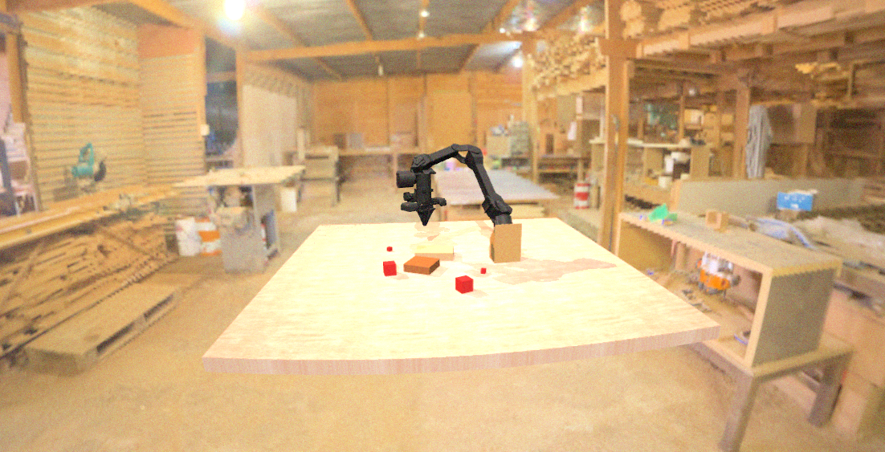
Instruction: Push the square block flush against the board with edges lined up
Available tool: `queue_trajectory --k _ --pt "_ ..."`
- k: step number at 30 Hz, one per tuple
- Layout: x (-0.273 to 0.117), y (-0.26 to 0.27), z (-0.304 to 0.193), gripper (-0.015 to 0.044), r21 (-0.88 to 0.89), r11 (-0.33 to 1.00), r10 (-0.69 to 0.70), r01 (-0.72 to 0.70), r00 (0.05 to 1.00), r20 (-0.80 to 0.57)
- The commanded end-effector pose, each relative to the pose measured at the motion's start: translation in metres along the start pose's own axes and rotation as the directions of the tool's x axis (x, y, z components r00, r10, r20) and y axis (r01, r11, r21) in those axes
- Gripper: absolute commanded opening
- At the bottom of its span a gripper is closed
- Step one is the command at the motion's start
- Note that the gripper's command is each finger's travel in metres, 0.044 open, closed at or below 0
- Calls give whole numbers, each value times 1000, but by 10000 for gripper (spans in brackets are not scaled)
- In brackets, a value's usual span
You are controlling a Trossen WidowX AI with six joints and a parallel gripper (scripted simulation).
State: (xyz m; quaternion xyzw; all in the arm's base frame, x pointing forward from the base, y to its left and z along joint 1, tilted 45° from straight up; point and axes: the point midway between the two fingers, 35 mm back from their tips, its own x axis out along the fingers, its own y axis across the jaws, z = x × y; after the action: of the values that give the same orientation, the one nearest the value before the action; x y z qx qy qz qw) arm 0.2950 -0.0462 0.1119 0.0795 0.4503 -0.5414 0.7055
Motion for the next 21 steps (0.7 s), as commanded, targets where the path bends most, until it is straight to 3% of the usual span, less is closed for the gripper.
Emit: queue_trajectory --k 1,11,21 --pt "1 17 -8 0 -141 990 6 -6 1000 -3" --pt "7 51 -30 0 -466 885 10 -12 1000 -6" --pt "15 83 -57 0 -737 676 11 -13 1000 -8"
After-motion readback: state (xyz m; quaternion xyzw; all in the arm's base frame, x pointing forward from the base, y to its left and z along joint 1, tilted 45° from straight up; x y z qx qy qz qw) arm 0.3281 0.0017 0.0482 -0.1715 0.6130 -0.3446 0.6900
